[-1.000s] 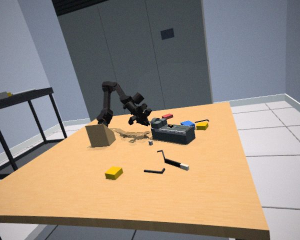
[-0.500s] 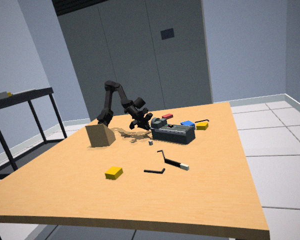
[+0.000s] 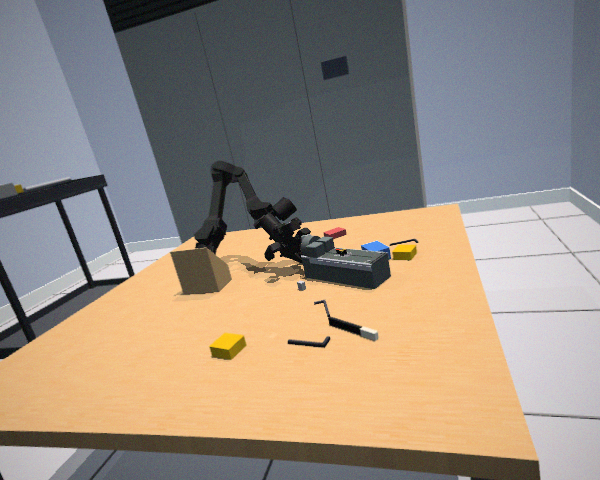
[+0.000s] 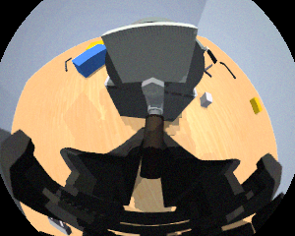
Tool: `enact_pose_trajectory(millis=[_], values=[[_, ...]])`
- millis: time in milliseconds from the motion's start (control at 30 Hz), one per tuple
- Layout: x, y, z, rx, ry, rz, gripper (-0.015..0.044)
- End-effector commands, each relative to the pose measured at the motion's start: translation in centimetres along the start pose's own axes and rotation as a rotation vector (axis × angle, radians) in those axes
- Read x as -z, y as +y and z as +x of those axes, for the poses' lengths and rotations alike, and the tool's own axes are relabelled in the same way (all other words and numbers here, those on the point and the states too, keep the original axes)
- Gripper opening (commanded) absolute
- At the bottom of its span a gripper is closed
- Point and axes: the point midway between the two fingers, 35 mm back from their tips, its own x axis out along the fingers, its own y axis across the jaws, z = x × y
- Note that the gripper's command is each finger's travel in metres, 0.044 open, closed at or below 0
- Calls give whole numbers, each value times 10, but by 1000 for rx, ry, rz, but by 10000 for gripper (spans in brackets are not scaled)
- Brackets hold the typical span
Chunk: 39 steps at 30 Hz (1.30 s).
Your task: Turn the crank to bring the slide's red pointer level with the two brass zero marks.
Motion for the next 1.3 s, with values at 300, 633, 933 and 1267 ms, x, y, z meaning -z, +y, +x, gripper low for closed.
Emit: enact_pose_trajectory(millis=[300, 633, 933, 1267], values=[[0, 14, 1, -5, 5, -2, 0], [0, 16, 0, -5, 5, -2, 0], [0, 16, 0, -5, 5, -2, 0], [-1, 17, 0, -5, 5, -2, 0]])
